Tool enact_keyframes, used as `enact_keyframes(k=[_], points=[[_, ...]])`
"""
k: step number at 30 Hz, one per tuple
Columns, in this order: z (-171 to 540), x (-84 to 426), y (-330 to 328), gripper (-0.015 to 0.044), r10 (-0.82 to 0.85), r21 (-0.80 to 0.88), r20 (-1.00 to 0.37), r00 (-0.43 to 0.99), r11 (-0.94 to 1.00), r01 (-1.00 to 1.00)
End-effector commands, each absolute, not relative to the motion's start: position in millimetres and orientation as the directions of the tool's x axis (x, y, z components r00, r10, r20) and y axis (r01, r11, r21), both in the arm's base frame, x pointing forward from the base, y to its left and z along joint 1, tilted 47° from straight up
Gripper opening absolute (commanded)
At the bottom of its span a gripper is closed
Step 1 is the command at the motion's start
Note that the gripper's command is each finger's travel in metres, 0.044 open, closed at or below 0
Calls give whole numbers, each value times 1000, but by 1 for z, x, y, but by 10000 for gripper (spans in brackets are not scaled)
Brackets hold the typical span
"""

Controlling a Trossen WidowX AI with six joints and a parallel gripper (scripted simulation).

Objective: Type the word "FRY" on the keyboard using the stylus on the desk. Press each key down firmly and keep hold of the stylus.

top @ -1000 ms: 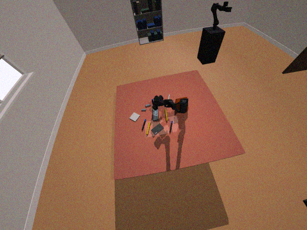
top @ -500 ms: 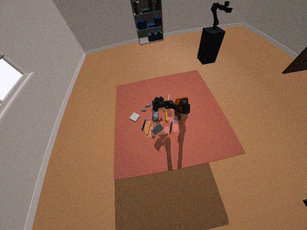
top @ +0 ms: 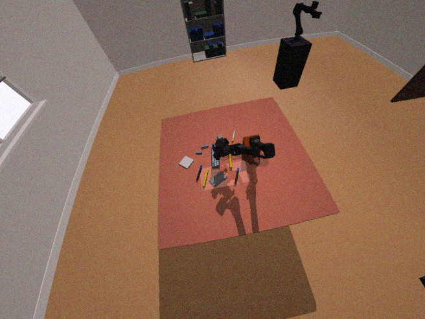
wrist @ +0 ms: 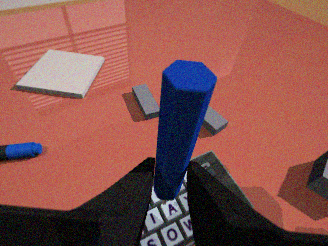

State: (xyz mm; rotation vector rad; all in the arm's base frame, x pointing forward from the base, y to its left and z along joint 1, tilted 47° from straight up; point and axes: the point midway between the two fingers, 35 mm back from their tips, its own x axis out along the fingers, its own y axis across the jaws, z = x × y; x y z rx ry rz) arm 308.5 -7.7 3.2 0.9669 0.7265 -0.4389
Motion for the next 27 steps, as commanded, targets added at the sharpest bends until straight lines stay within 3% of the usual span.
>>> enact_keyframes(k=[1, 27], points=[[13, 305, -1, 0, -26, 587, -721, 692, 508, 631], [19, 293, 31, 0, -23, 593, -716, 698, 507, 625]])
